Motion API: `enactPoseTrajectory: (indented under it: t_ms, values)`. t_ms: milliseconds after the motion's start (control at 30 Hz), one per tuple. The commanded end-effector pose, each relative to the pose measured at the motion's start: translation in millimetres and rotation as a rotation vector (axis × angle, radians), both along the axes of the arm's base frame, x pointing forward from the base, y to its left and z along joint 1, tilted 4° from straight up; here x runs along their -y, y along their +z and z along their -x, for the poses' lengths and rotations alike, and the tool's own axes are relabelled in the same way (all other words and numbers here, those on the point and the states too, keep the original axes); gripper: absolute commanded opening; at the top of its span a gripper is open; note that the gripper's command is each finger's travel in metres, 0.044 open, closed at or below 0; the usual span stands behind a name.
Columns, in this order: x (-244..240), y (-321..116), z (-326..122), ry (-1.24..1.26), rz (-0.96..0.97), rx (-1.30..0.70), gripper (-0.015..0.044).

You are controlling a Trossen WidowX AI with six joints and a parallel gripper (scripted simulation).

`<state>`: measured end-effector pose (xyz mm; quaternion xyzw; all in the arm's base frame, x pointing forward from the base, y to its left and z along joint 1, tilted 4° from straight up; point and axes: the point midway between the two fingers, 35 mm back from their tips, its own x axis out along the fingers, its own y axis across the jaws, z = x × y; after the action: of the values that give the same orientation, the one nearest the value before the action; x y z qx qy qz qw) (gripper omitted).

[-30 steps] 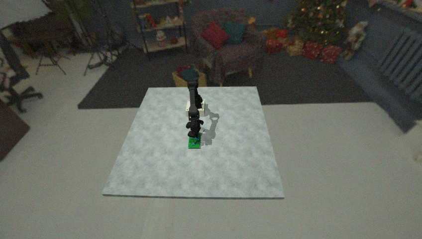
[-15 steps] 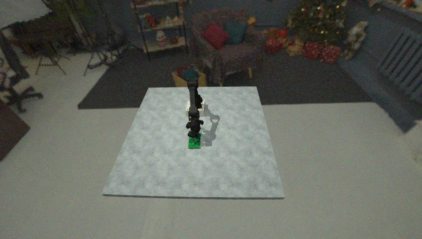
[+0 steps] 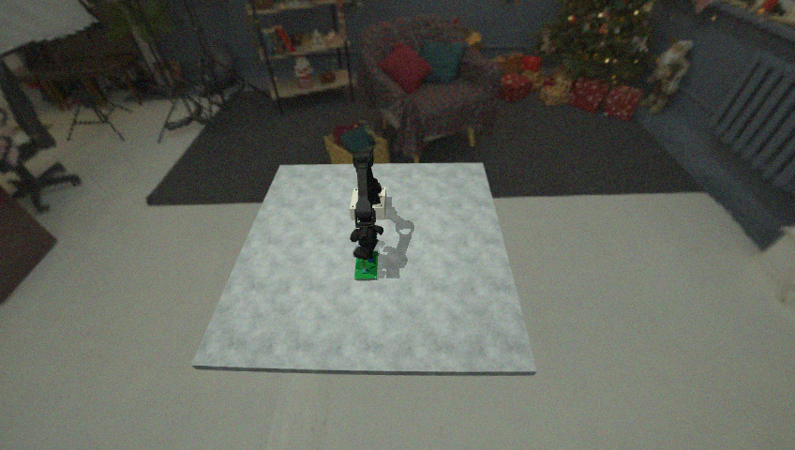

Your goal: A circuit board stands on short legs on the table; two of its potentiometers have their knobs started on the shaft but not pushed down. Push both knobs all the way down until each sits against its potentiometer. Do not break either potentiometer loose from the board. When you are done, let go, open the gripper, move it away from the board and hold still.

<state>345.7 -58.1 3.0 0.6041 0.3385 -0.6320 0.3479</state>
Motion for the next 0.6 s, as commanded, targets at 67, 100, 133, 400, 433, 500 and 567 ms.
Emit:
enactPoseTrajectory:
  t_ms: [67, 100, 133, 400, 433, 500, 567]
  values:
    - [1.0, 2.6, -1.6, -0.001, 0.004, -0.007, 0.0000]
    - [0.9, 4.1, -1.6, -0.001, 0.004, -0.007, 0.0000]
    - [0.9, 5.7, -1.7, -0.001, 0.004, -0.007, 0.0000]
    - [0.4, 18.2, -1.7, -0.001, 0.004, -0.007, 0.0000]
    - [0.3, 19.4, -1.7, -0.001, 0.004, -0.007, 0.0000]
    - [-0.4, 14.8, -0.5, 0.001, -0.002, -0.011, 0.0026]
    - [-0.4, 14.8, -0.5, 0.001, -0.002, -0.011, 0.0079]
